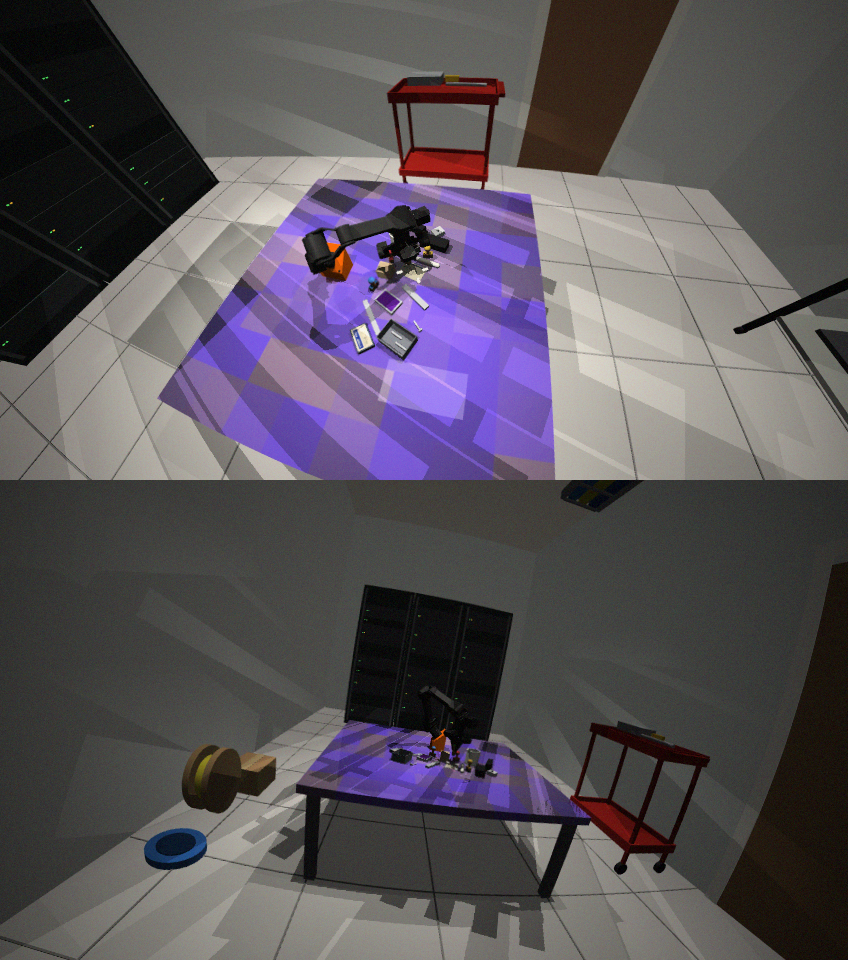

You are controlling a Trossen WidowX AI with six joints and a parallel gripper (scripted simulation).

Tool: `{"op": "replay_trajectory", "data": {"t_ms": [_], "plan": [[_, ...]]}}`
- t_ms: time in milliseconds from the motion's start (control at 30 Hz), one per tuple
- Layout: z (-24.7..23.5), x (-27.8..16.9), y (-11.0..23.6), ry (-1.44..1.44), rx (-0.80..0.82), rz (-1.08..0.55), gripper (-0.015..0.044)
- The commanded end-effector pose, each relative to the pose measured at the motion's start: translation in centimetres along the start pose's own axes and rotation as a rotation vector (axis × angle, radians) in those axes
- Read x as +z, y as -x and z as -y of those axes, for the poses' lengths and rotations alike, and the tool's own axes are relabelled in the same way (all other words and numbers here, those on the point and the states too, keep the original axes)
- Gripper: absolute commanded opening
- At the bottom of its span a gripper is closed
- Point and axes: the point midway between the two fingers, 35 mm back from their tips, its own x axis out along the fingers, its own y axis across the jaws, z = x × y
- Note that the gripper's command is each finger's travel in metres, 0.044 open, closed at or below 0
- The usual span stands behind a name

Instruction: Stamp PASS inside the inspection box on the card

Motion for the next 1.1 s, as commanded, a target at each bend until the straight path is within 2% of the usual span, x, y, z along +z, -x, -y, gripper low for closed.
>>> {"op": "replay_trajectory", "data": {"t_ms": [0, 133, 467, 833, 1067], "plan": [[0.0, 0.0, 0.8, -0.007, 0.006, -0.005, 0.0000], [0.0, 1.2, 0.9, -0.007, 0.008, -0.009, 0.0000], [0.9, 9.6, 1.1, -0.007, 0.016, -0.016, 0.0000], [4.6, 18.6, 0.9, -0.013, 0.004, 0.001, 0.0000], [4.9, 19.1, 0.9, -0.014, 0.003, 0.003, 0.0000]]}}
